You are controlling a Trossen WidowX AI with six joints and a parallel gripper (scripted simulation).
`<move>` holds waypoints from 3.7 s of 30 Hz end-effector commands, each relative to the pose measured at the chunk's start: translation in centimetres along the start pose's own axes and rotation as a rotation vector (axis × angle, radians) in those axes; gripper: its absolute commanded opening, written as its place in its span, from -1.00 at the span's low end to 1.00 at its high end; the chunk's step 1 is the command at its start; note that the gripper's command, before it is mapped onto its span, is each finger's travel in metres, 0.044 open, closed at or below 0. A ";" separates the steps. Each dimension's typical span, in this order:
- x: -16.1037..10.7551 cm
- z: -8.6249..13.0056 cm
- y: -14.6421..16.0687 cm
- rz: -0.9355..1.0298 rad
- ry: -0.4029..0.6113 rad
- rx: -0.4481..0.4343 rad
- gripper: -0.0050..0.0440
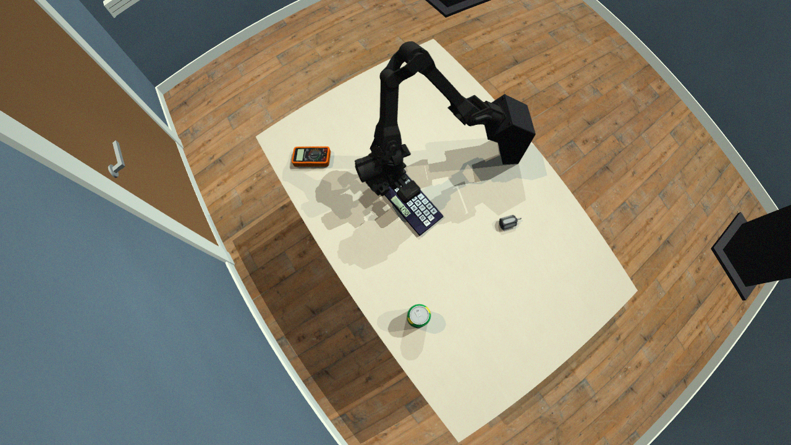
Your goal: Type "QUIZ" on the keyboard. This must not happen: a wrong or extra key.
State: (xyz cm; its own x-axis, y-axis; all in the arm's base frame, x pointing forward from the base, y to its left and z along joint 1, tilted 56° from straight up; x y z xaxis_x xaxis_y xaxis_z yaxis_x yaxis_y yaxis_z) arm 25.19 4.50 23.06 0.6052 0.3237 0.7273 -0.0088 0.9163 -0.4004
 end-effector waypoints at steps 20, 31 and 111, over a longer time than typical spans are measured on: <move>-1.5 -0.7 15.4 0.007 0.005 -0.006 -1.00; -1.7 -2.3 15.4 0.015 0.010 -0.003 -1.00; -6.6 -0.2 9.6 0.007 0.000 -0.003 -1.00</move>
State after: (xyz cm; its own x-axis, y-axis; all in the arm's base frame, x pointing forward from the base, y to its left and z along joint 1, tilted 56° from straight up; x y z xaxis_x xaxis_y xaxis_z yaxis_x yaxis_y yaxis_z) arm 21.39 11.39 14.02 0.6167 0.3319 0.7138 -0.0107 0.9102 -0.4140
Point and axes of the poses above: the point midway between the two fingers, 35 mm back from their tips, its own z axis back along the fingers, its own y axis across the jaws, x = y × z, the point moved 10 cm from there along z, back along the fingers, and after that the axes turned 4 degrees about -z, right-handed, at the moved point
